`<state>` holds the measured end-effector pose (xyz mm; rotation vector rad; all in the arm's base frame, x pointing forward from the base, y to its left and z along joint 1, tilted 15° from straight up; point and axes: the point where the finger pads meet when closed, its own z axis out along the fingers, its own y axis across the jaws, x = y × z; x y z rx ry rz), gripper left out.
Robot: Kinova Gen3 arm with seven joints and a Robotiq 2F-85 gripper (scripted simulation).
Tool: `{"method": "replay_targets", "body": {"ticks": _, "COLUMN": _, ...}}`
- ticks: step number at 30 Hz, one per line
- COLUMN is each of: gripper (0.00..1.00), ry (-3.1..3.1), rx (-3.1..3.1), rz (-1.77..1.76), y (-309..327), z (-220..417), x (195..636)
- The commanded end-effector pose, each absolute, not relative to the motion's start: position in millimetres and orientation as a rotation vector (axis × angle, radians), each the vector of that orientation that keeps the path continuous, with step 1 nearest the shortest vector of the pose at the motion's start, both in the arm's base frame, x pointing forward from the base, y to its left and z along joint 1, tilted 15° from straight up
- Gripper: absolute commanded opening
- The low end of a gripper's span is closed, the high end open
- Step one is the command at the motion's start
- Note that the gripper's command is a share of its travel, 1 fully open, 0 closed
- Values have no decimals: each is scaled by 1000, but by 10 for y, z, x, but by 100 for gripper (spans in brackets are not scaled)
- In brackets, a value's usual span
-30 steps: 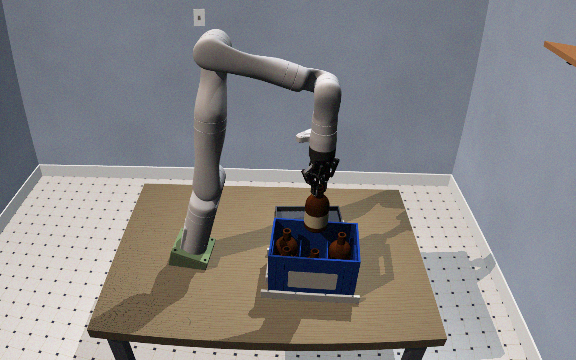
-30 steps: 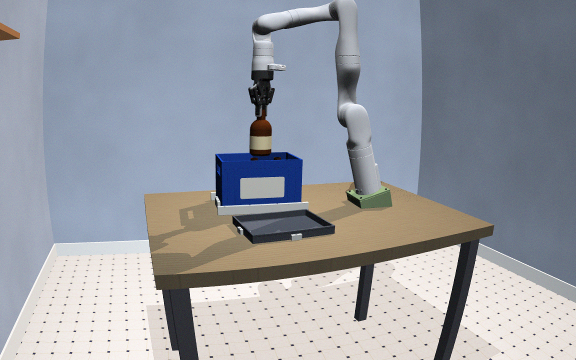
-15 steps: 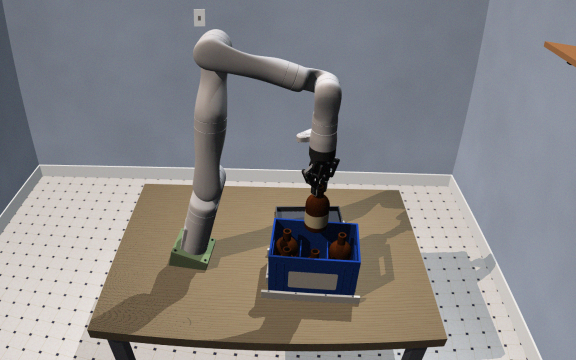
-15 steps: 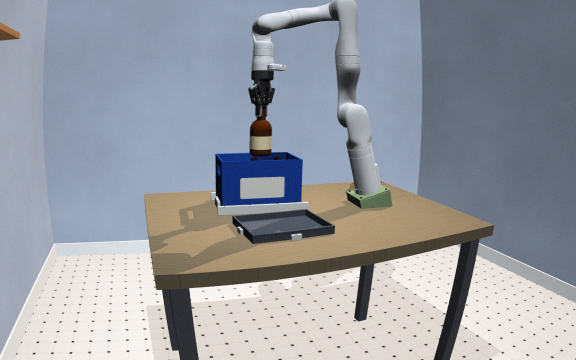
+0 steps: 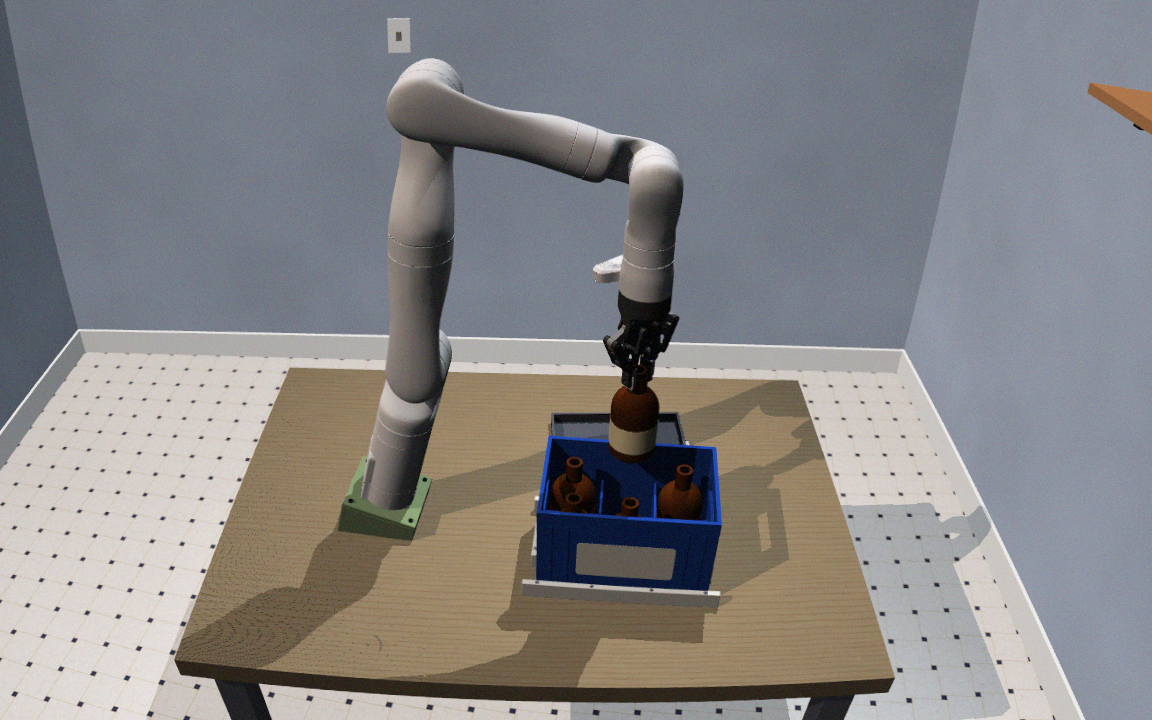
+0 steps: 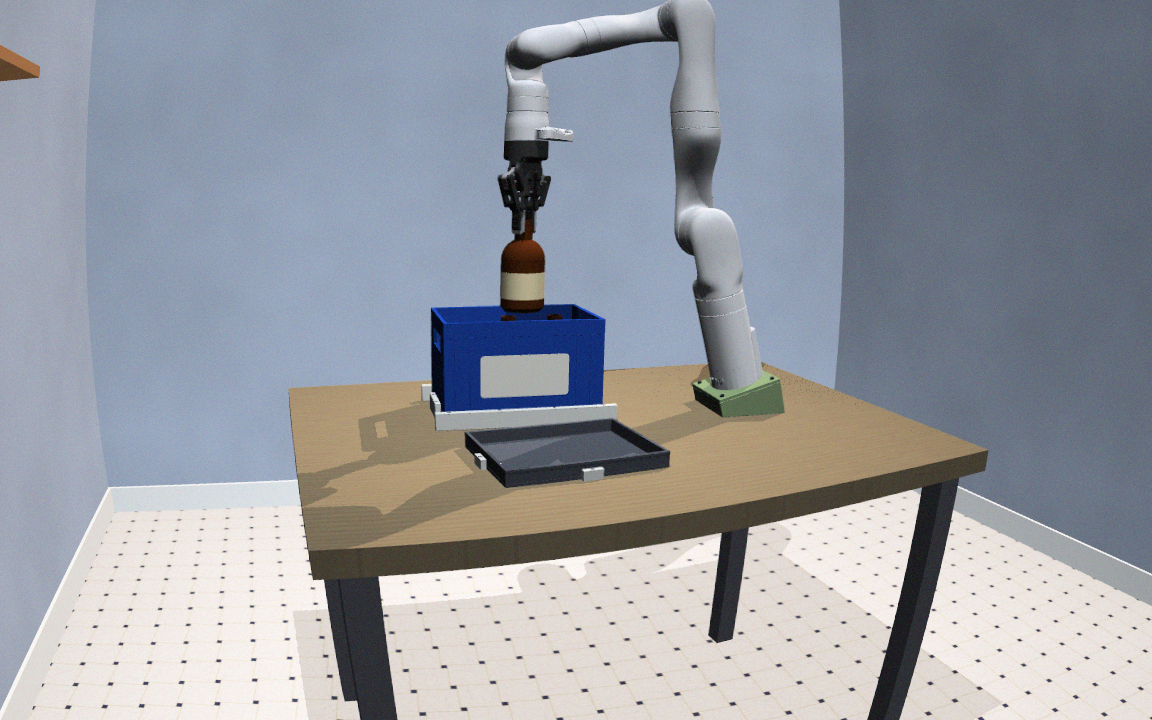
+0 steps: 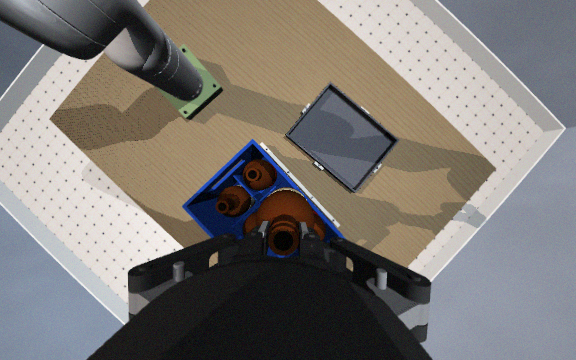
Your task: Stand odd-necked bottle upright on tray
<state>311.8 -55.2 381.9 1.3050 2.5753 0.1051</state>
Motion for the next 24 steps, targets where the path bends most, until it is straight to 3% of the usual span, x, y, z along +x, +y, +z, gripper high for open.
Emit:
{"method": "replay_targets", "body": {"ticks": 1, "gripper": 0, "ry": 2575, "rx": 1301, "rz": 106, "y": -528, "z": 3825, "x": 3121}}
{"method": "replay_targets", "body": {"ticks": 24, "gripper": 0, "ry": 2575, "rx": 1301, "rz": 106, "y": -282, "z": 3818, "x": 3144}}
